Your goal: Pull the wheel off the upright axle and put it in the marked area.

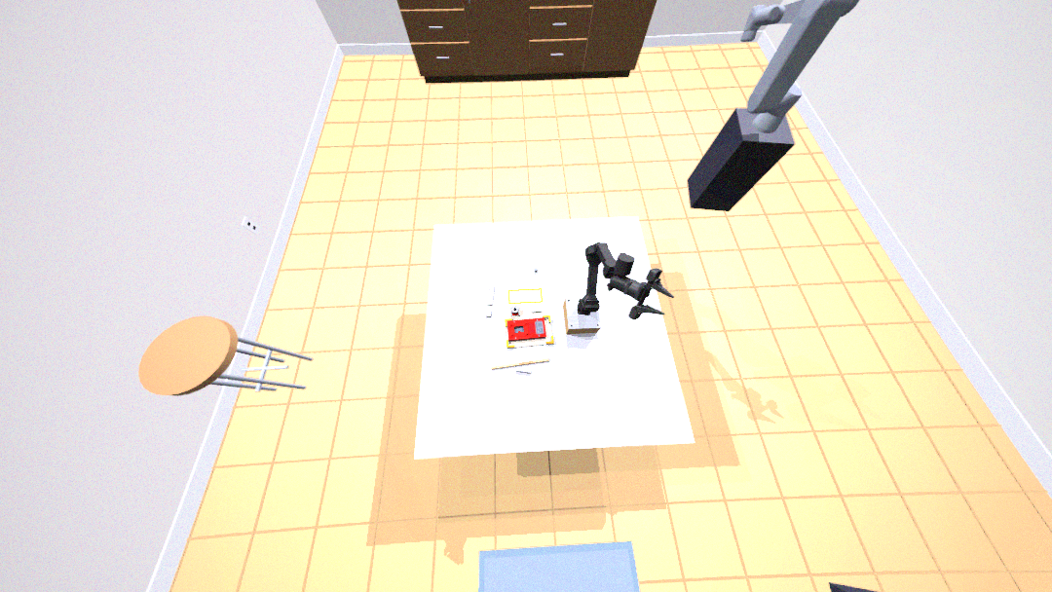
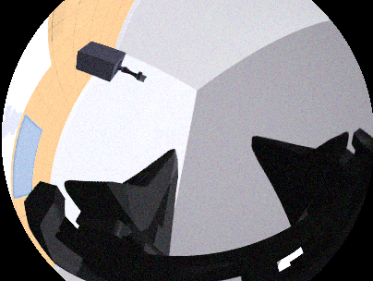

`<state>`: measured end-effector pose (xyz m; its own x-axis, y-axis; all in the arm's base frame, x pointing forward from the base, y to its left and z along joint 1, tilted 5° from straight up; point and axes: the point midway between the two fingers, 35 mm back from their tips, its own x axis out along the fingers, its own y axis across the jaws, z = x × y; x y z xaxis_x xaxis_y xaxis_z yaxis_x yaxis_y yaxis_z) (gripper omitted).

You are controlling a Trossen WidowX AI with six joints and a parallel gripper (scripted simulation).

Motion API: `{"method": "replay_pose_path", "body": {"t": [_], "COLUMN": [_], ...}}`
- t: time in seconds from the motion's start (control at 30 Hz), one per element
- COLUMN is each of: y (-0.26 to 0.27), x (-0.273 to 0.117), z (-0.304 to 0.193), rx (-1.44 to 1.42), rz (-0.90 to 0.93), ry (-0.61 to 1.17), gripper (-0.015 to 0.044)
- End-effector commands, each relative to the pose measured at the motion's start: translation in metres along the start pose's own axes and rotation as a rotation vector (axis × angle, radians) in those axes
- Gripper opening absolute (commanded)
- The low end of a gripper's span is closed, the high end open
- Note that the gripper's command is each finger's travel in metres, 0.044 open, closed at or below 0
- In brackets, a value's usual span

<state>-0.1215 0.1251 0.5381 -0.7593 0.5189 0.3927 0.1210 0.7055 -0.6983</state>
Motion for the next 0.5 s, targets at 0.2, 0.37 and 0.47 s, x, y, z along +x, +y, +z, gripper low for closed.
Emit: {"method": "replay_pose_path", "body": {"t": [0.2,0.37,0.47], "y": [0.085,0.124,0.147], "x": [0.007,-0.002,-0.011], "z": [-0.047,-0.070,-0.083], "rx": [0.406,0.606,0.724], "rz": [0.249,0.338,0.380], "ry": [0.204,0.341,0.434], "gripper": [0.0300,0.0300,0.0300]}}
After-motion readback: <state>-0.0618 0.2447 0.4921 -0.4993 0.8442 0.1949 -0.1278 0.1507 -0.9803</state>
